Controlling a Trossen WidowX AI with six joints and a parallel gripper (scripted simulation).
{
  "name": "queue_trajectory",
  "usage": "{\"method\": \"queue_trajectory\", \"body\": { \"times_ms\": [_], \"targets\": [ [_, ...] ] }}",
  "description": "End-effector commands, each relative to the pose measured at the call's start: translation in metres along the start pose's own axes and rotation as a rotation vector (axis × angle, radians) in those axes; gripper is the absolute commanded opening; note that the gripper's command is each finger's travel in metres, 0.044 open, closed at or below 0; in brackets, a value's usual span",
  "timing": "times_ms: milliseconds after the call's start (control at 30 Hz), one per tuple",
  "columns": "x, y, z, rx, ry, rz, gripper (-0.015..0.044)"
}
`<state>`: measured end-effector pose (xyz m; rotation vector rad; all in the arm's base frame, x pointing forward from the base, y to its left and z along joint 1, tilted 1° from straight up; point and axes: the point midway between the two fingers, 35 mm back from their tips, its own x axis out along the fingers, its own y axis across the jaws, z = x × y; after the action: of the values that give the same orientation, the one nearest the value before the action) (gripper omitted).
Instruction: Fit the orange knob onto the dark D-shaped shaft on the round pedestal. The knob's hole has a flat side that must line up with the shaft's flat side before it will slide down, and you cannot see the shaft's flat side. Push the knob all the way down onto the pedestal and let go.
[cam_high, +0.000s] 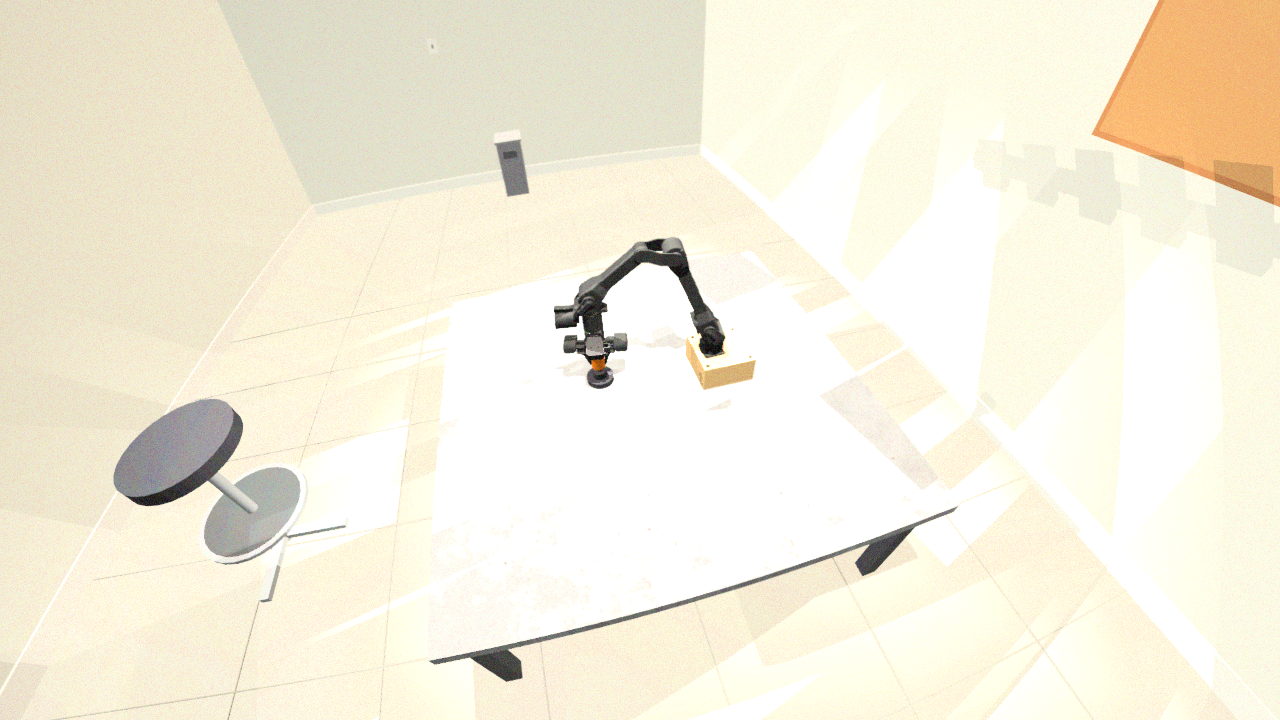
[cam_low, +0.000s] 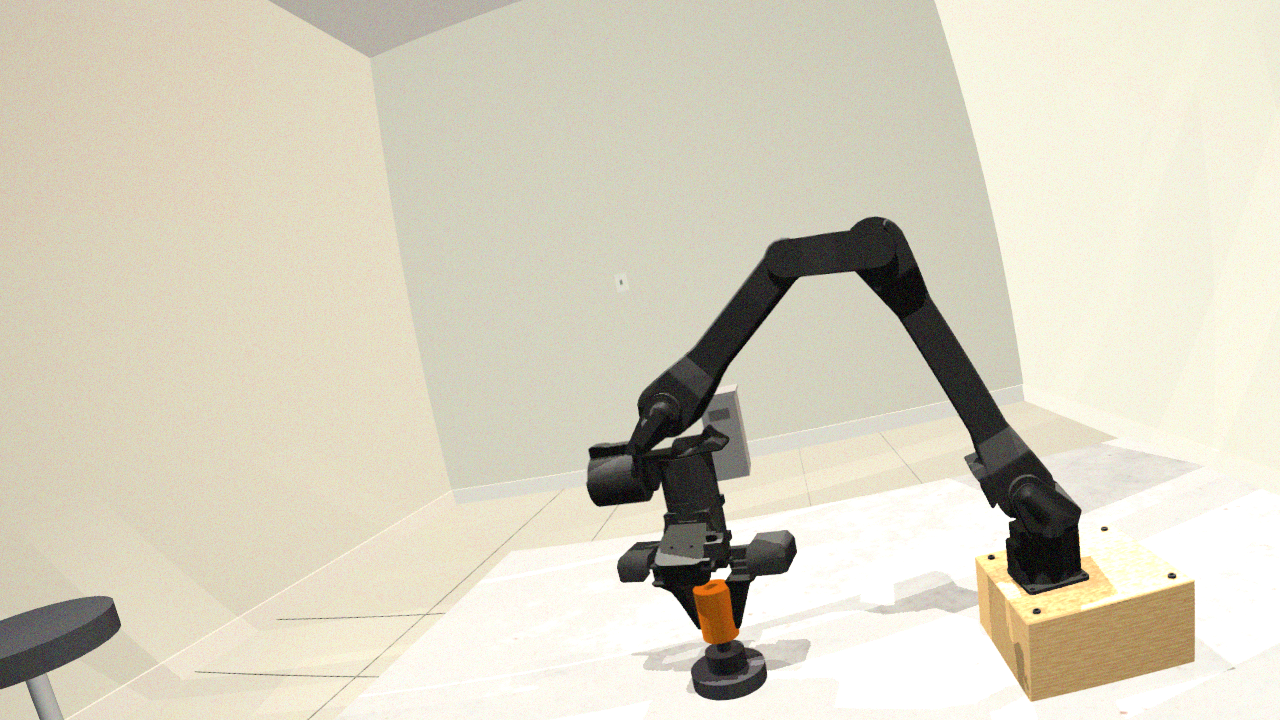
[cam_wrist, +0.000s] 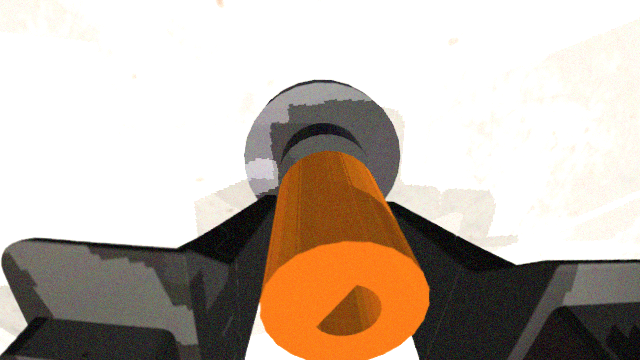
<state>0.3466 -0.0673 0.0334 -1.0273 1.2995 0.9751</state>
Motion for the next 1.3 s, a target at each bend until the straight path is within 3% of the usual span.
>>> {"method": "queue_trajectory", "body": {
  "times_ms": [0, 567, 833, 1267],
  "targets": [
    [0.0001, -0.0008, 0.0004, -0.005, -0.002, -0.002, 0.0000],
    [-0.0041, -0.0038, 0.0004, -0.005, -0.002, -0.003, 0.0000],
    [-0.0049, -0.0035, 0.0004, -0.214, -0.002, -0.003, 0.0000],
    [-0.0008, 0.0002, 0.0003, -0.214, -0.002, -0.002, 0.0000]
  ]
}}
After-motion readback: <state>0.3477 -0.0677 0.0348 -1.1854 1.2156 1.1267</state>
